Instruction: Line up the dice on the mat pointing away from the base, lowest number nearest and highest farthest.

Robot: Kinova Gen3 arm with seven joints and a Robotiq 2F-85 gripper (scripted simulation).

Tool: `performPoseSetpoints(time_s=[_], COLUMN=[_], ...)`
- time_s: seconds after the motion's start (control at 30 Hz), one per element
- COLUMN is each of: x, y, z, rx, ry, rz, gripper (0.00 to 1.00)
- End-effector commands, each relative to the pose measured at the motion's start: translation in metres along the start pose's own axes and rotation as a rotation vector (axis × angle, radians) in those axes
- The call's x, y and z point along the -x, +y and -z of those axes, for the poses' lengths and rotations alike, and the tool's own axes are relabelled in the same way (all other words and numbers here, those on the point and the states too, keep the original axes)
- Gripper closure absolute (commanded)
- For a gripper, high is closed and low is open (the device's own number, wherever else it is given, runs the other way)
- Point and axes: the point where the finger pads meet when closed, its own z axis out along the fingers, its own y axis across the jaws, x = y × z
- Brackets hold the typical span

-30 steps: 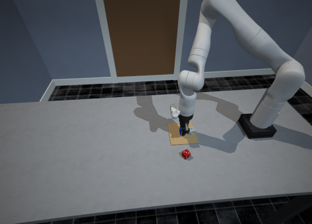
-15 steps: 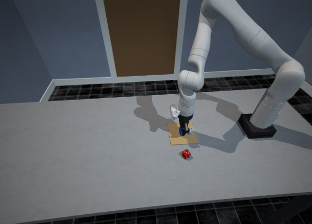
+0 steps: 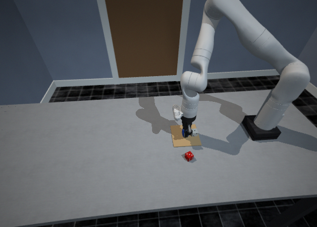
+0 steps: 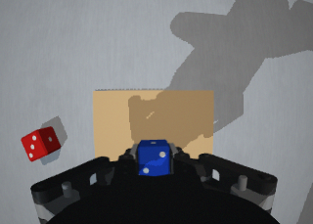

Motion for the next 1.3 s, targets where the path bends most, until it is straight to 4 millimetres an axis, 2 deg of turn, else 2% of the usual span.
performPoseSetpoints(time_s=[0.0,1.27], x=[-0.0021,-0.0034], y=[-0.0004,-0.0005], z=[0.0001,-0.0027], rx=[-0.005,-0.003], ry=[0.003,0.007], rz=[0.001,-0.003], gripper=[0.74,0.74])
